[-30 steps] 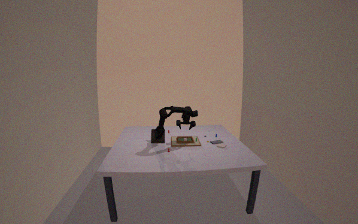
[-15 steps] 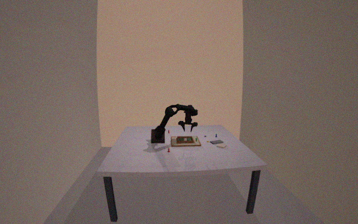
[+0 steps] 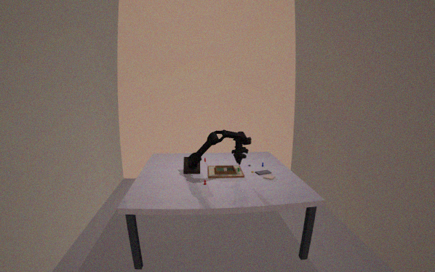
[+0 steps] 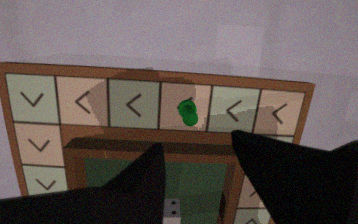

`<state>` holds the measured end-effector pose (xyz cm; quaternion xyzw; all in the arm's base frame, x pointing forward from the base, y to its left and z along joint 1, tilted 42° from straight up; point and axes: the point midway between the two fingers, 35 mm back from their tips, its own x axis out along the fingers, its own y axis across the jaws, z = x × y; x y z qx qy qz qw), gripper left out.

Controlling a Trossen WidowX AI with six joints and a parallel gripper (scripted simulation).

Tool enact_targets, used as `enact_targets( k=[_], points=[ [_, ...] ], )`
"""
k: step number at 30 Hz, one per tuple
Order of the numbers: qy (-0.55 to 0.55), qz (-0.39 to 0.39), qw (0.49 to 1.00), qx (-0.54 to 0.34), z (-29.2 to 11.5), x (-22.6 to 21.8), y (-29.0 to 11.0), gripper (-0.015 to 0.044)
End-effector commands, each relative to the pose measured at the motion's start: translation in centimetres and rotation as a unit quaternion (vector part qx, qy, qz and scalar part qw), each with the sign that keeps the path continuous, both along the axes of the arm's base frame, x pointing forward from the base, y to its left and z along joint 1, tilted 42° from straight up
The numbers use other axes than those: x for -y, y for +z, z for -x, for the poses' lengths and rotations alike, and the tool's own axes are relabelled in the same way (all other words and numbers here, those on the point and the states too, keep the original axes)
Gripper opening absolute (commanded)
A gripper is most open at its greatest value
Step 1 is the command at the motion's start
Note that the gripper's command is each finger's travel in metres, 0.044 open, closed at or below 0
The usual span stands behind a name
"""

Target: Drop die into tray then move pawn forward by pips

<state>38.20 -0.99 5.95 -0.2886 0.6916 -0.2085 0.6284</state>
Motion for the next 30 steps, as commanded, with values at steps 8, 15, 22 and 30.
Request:
enact_targets(
  k=[8, 15, 22, 30],
  points=[
    [-0.011, 0.005, 1.0, 0.01, -0.2, 1.0, -1.3, 0.02],
    [-0.011, 0.005, 1.0, 0.01, -0.2, 1.6, -2.0, 0.02],
    [-0.011, 0.005, 1.0, 0.01, -0.2, 2.4, -2.8, 0.02],
    [-0.011, 0.005, 1.0, 0.011, -0.1, 3.3, -3.8, 0.02]
  ],
)
